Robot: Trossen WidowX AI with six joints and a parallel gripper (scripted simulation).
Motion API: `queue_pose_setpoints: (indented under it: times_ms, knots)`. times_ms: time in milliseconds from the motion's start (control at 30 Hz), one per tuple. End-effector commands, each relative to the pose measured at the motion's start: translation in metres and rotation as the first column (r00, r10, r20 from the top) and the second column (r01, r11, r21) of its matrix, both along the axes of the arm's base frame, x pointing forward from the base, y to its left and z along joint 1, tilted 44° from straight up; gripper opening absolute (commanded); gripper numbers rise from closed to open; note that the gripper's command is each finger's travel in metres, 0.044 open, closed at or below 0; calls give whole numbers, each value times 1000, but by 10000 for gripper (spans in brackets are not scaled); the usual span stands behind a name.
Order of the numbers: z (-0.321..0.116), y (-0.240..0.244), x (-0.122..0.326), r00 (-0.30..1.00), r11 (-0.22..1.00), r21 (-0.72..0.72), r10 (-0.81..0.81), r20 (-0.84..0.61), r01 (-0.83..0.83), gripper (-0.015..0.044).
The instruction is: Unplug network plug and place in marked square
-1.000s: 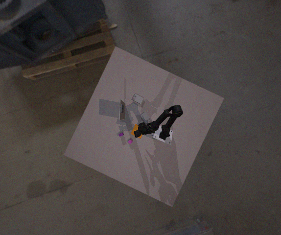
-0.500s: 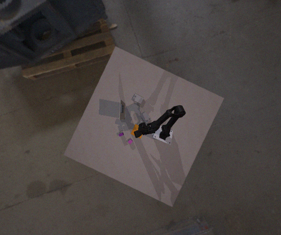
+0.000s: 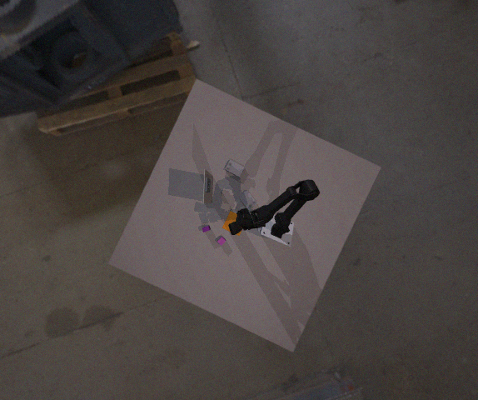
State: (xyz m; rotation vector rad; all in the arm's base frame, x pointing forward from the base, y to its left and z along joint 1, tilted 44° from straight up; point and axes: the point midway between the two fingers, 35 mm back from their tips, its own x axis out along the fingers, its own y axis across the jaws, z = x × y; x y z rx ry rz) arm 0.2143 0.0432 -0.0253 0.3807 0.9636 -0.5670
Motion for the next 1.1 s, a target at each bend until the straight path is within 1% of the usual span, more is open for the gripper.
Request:
queue_pose_setpoints:
  times_ms: [0, 100, 267, 1067]
  knots:
    - [6, 4, 1, 1000, 1000, 2, 0, 10, 0, 156]
    - [3, 2, -1, 1000, 1000, 0, 0, 1, 0, 156]
    - [12, 13, 2, 1000, 1000, 2, 0, 0, 0, 156]
    - [76, 71, -1, 1000, 1000, 5, 0, 7, 0, 156]
